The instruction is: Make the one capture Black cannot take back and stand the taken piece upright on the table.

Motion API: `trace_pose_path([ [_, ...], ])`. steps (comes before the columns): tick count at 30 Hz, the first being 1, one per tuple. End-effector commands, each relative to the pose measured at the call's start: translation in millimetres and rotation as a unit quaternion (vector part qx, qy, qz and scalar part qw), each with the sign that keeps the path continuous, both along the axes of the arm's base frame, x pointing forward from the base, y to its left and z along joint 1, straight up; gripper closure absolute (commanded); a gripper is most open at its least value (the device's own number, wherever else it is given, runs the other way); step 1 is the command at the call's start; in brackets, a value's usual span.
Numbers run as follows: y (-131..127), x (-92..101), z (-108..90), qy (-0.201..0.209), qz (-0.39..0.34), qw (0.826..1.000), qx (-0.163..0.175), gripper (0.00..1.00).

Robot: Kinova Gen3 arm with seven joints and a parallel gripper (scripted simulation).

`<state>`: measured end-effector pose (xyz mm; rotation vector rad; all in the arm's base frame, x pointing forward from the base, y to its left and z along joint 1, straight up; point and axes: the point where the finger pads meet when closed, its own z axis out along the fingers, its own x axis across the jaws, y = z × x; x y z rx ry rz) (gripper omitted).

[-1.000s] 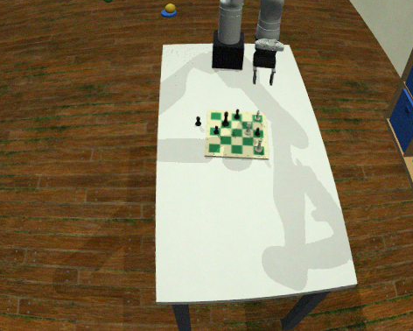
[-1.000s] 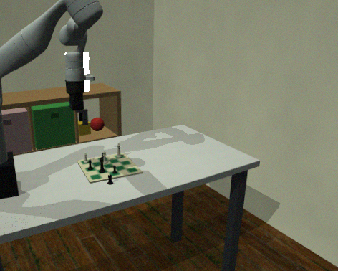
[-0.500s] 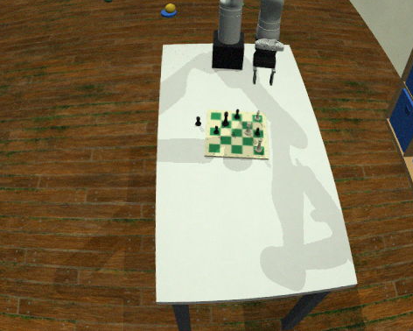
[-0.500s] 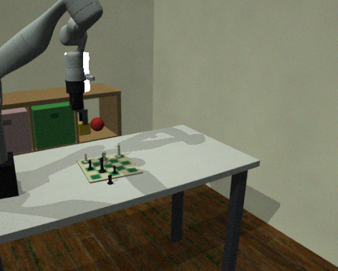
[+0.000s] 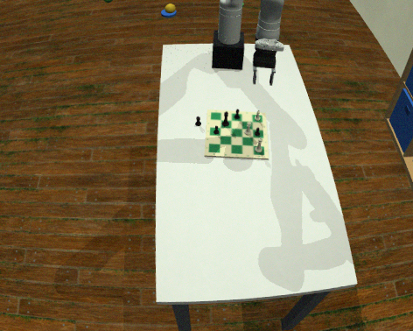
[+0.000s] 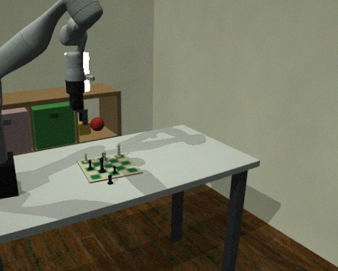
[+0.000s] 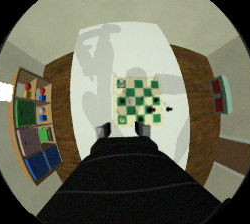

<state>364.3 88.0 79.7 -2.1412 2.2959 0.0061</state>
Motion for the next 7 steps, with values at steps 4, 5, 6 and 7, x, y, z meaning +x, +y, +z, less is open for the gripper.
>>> trace_pose_path([
  [4,0.1,0.3,0.5,-0.001,0.000,1.000,0.000,0.00],
  [5,0.1,0.3,0.5,-0.001,0.000,1.000,0.000,0.00],
  [6,0.1,0.3,0.5,-0.001,0.000,1.000,0.000,0.00],
  [7,0.1,0.3,0.5,-0.001,0.000,1.000,0.000,0.00],
])
